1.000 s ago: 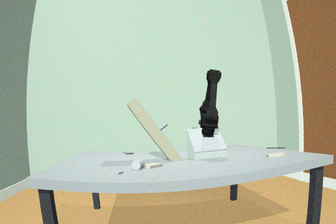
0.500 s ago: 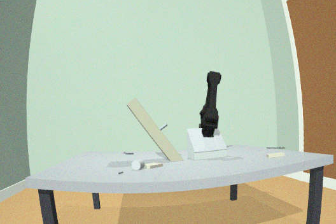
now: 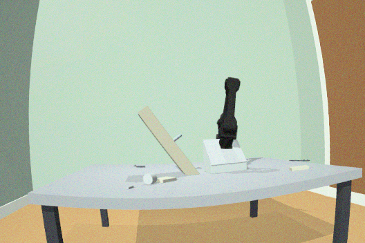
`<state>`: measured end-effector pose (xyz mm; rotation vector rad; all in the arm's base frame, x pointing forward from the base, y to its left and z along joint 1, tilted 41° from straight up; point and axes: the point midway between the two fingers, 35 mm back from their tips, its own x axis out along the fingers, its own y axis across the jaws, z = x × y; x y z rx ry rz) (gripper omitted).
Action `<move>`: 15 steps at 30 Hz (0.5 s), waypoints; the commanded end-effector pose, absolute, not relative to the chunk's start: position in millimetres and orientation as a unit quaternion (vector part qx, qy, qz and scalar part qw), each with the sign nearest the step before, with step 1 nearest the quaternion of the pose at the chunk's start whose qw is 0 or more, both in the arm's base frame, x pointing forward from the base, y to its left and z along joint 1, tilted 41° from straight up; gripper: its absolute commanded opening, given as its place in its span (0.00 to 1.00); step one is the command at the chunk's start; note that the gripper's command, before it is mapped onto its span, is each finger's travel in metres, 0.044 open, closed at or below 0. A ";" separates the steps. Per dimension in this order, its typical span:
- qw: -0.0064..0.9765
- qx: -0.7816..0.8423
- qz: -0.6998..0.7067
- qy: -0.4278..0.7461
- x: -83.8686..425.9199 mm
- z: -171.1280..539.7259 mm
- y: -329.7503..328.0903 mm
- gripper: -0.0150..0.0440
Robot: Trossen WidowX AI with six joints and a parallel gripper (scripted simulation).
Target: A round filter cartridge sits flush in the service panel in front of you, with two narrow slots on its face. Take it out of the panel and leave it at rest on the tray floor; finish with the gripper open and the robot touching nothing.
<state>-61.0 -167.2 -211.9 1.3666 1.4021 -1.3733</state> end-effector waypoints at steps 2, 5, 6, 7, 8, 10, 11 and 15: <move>0.367 0.531 -0.536 0.544 -59.7 -188.2 -192.1 1.00; 0.367 0.531 -0.535 0.544 -56.7 -161.1 -211.9 1.00; 0.367 0.531 -0.535 0.544 -56.4 -159.0 -213.1 1.00; 0.367 0.531 -0.535 0.544 -56.4 -159.0 -213.1 1.00; 0.367 0.531 -0.535 0.544 -56.4 -159.0 -213.1 1.00; 0.370 0.526 -0.537 0.546 -58.9 -171.6 -206.6 1.00; 0.370 0.526 -0.537 0.546 -58.9 -171.6 -206.6 1.00; 0.370 0.526 -0.537 0.546 -58.9 -171.6 -206.6 1.00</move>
